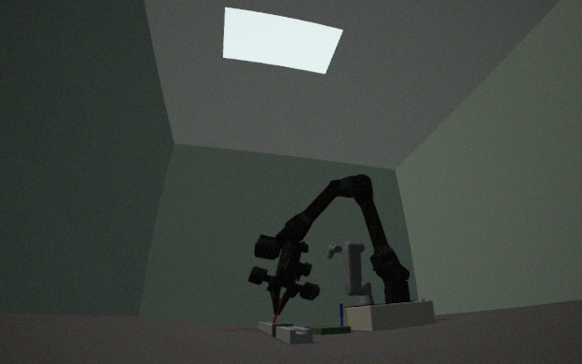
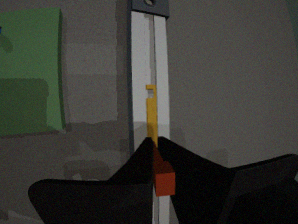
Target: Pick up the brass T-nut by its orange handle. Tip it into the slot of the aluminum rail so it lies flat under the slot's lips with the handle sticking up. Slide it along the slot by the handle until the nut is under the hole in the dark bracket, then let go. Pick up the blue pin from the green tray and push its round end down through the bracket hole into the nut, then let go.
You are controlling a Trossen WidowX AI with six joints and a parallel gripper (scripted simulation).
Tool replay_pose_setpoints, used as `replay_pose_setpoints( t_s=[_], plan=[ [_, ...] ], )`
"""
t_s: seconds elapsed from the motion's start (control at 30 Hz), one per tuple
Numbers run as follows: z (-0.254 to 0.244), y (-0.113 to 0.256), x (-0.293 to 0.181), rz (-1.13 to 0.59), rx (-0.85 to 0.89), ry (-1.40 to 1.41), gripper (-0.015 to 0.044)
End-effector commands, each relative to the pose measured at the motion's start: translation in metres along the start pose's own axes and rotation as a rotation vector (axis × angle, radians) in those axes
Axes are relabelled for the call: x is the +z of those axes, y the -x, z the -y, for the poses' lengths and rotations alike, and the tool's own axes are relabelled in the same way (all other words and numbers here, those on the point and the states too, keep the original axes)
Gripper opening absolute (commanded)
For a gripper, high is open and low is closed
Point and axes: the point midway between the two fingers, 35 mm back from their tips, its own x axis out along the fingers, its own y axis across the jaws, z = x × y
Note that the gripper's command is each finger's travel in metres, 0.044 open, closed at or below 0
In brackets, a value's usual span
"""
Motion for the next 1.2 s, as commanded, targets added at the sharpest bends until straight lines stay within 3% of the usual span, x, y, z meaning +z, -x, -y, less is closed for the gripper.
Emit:
replay_pose_setpoints(
  t_s=[0.0, 1.17],
  plan=[
    [0.002, 0.0004, -0.0008, -0.004, 0.006, -0.008, -0.015],
    [0.0062, -0.0002, -0.0008, -0.004, 0.074, -0.025, -0.015]
  ],
)
